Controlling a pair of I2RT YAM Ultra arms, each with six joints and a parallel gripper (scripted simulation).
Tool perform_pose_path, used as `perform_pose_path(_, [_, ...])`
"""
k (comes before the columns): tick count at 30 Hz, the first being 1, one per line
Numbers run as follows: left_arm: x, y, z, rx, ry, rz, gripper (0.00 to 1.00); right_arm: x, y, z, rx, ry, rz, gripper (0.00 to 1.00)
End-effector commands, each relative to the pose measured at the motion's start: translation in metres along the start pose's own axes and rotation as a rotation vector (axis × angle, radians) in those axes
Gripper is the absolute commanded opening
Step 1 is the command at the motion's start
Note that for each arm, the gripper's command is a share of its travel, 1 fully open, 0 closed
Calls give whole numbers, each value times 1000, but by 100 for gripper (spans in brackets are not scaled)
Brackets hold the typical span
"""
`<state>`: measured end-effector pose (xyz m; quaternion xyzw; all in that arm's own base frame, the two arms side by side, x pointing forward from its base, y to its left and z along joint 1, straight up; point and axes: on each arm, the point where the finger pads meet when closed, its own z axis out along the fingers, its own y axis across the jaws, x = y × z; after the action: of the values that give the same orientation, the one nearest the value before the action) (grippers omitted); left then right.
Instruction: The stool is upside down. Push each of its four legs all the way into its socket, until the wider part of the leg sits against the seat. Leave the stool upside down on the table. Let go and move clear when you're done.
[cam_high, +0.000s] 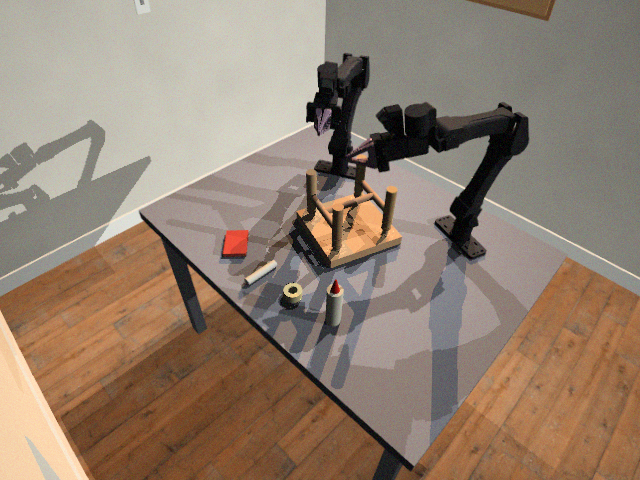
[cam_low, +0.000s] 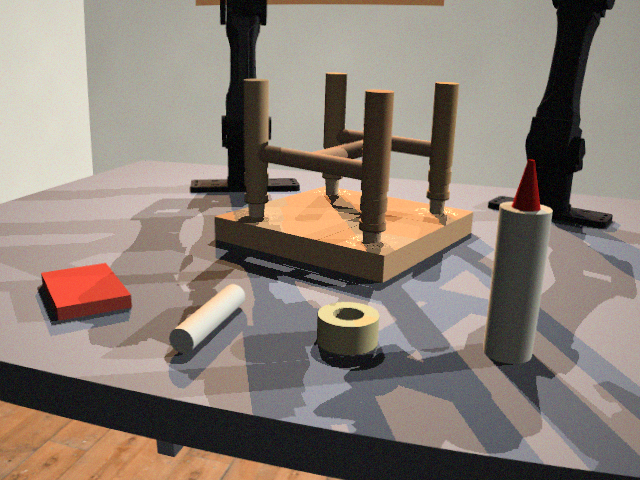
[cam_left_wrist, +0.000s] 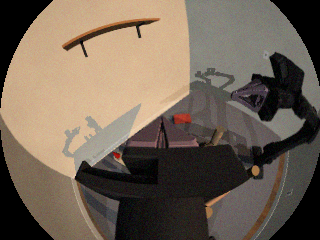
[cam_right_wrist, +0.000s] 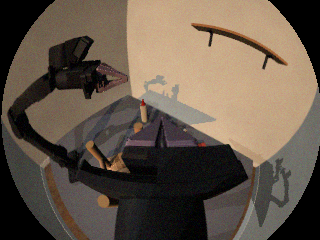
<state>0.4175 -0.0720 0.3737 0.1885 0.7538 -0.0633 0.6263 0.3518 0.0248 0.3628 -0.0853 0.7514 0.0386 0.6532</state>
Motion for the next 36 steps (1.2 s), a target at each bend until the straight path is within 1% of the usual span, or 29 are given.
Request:
perform_pose_path(1, [-16,10,-10,-90,-74,-29,0,-18,-6,4,43,-42,9,0])
perform_pose_path(2, [-19,12,-11,-93,-80,-22,0,-20,-15,-2,67,-47,11,0])
perform_pose_path(3, [-20,9,-10,-80,-78,-13,0,-19,-13,-5,61,-41,9,0])
perform_pose_path(4, [-34,8,-17,-74,-107,5,0,-23,-10,-11,48,-49,-14,0])
perform_pose_path(5, [-39,20,-22,-107,-118,18,0,-20,-10,-8,41,-43,-13,0])
perform_pose_path(7, [-37,20,-19,-103,-110,15,0,-20,-9,-9,37,-44,-13,0])
perform_pose_path(8, [-11,11,-1,-67,-22,-17,0,-10,1,0,2,-2,12,0])
perform_pose_path(10, [-11,11,-1,-67,-22,-17,0,-10,1,0,2,-2,12,0])
perform_pose_path(12, [1,7,-1,-59,35,-38,0,7,3,6,5,70,26,0])
perform_pose_path(13, [-1,3,-9,-53,41,-45,0,10,6,5,-1,95,30,0])
perform_pose_path(15, [22,-4,-3,-38,133,-74,0,22,14,4,-20,164,39,0])
perform_pose_path(16, [24,-8,-8,-32,160,-85,0,28,20,3,-32,204,44,0])
perform_pose_path(18, [47,-18,-7,-17,266,-114,0,42,32,0,-58,295,49,0])
perform_pose_path(25, [80,-47,-32,17,504,-160,0,75,70,-21,-138,561,30,0])
perform_pose_path(27, [80,-47,-32,17,504,-160,0,75,70,-21,-138,561,30,0])
perform_pose_path(36, [113,-78,-86,46,794,-166,0,105,107,-72,-234,877,-65,0])
